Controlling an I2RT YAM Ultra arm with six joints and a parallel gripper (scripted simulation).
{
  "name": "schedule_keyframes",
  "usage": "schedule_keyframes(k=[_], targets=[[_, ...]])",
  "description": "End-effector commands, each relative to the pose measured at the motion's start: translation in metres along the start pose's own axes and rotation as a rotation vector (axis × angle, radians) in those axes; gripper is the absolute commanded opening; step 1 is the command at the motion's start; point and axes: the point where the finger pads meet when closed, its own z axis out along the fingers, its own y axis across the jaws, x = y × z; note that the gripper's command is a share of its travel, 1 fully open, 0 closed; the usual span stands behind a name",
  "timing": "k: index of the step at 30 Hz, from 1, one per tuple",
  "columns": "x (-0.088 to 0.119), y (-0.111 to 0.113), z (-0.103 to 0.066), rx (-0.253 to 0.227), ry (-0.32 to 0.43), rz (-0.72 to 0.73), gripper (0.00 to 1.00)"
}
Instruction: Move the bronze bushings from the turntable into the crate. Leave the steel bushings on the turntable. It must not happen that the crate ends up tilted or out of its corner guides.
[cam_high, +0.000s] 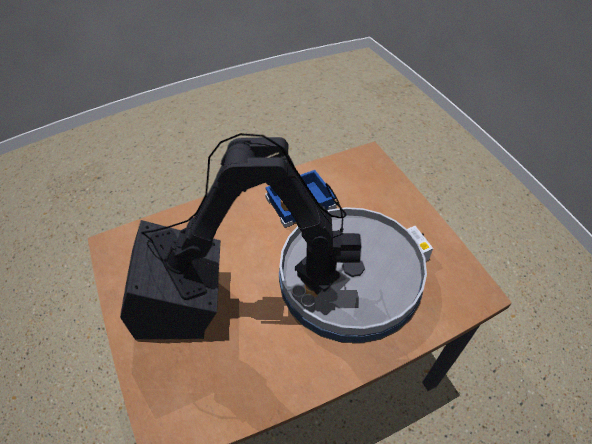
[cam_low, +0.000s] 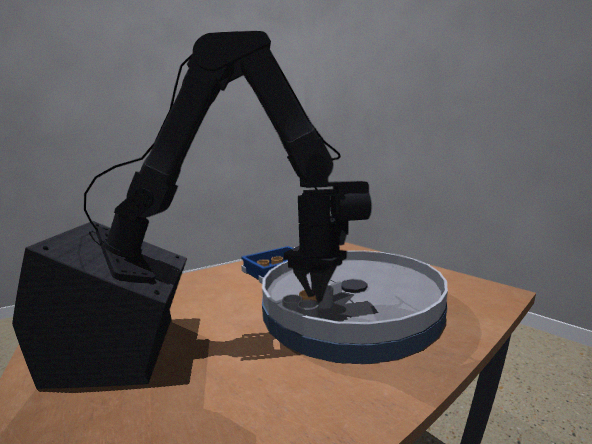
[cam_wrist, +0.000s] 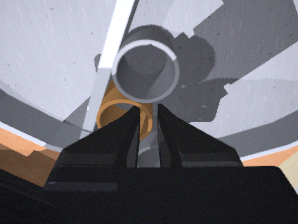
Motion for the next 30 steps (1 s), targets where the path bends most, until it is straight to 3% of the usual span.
schedule_keyframes(k=[1,26,27,30], targets=[[-0.0075,-0.0020,-0.0066,0.016,-0.035,0.004,0.15],[-0.0071,-0.0017,-0.0065,0.015,-0.033,0.004,0.15],[-0.0071,-0.0017,-0.0065,0.015,-0.033,0.004,0.00],[-0.0046,0.0020,-0.0064,0.001,-0.022,0.002,0.00]])
